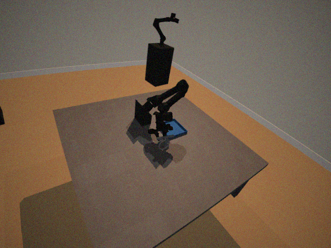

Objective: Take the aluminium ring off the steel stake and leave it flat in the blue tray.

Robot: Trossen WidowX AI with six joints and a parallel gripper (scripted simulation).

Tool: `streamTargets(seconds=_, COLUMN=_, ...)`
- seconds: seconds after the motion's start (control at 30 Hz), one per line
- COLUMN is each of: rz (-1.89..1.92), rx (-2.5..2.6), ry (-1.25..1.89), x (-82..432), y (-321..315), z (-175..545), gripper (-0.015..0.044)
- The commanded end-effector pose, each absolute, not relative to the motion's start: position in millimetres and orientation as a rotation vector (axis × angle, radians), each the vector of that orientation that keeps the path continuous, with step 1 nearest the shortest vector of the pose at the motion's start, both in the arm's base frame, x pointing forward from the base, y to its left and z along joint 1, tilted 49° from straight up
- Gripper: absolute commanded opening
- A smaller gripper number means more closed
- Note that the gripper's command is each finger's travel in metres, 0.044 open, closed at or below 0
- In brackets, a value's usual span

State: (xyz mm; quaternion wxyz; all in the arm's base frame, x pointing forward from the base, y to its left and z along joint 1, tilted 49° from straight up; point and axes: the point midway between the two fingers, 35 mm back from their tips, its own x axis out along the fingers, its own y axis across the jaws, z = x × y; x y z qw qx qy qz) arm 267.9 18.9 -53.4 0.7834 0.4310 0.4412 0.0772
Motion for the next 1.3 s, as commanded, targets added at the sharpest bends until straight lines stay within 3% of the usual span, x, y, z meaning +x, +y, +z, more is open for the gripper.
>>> streamTargets(seconds=0.0, rz=0.167, rx=0.93, ry=0.952, x=267.9, y=18.9, z=-53.4, gripper=0.0193)
streamTargets(seconds=0.93, rz=0.167, rx=0.93, ry=0.952, x=267.9, y=18.8, z=-53.3, gripper=0.0)
streamTargets(seconds=1.27, rz=0.162, rx=0.931, ry=0.951, x=267.9, y=8.6, z=-45.4, gripper=0.0)
